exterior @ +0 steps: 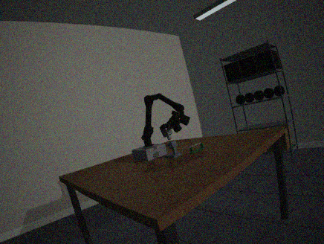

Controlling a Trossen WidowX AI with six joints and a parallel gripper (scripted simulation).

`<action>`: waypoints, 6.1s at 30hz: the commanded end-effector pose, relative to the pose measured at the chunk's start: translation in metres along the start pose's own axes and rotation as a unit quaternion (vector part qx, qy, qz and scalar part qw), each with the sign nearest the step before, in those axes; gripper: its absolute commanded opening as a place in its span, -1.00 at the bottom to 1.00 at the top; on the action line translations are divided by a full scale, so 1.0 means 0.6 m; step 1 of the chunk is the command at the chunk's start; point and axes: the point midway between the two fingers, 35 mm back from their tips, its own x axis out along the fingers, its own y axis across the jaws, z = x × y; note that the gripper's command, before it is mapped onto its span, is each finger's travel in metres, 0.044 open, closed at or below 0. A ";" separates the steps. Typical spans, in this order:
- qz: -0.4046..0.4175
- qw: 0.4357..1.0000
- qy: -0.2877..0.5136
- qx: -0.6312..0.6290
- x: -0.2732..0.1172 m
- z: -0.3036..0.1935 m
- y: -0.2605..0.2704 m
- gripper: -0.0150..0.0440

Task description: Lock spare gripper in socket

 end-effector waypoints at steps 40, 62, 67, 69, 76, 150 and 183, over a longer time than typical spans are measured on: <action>-0.005 1.000 0.002 -0.004 0.047 0.074 -0.001 -0.49; -0.002 1.000 0.001 -0.003 0.048 0.076 0.001 -0.05; -0.002 1.000 0.001 -0.003 0.048 0.076 0.001 0.40; -0.002 1.000 0.001 -0.003 0.048 0.076 0.001 0.58; -0.002 1.000 0.001 -0.003 0.047 0.075 0.001 1.00; -0.047 0.997 -0.049 -0.047 -0.045 -0.101 -0.020 1.00; -0.070 0.965 -0.243 -0.065 -0.238 0.019 0.001 0.12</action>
